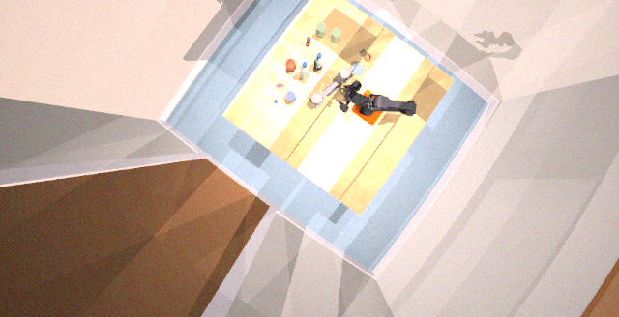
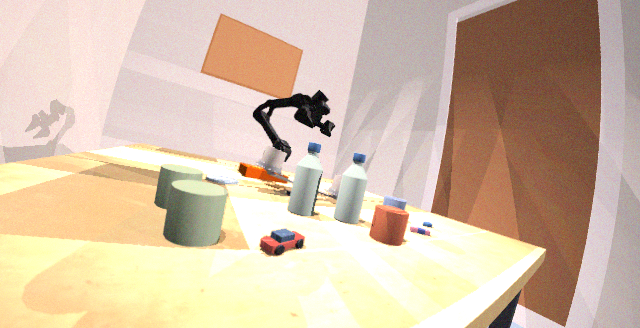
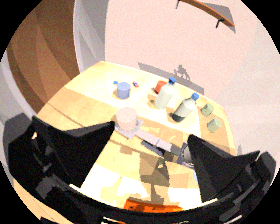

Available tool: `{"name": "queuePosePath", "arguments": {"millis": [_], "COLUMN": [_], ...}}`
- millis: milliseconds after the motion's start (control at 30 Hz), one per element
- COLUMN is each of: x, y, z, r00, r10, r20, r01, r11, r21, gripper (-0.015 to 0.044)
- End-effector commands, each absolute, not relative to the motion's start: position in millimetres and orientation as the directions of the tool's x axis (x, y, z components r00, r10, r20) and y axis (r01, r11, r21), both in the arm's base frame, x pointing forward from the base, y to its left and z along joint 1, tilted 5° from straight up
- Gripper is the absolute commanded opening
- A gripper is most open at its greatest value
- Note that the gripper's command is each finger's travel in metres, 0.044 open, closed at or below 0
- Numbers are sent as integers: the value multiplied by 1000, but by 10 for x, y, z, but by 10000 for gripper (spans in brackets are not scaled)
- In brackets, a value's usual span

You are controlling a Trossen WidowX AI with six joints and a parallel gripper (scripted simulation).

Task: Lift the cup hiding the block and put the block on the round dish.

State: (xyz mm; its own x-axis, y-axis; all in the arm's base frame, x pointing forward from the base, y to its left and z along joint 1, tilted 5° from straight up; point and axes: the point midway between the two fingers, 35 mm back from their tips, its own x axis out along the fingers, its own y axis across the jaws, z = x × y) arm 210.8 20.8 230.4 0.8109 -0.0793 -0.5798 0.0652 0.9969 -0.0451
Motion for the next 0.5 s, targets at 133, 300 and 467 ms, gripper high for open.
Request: {"name": "queuePosePath", "arguments": {"millis": [133, 300, 467], "x": [2005, 1930, 1927], "y": [-17, -126, -130], "z": [2275, 2277, 2277], "r00": [697, 630, 627], "r10": [-192, -243, -245], "r20": [-691, -738, -739], "r01": [301, 423, 428], "r11": [953, 904, 902], "r21": [38, 64, 65], "gripper": [440, 440, 440]}}
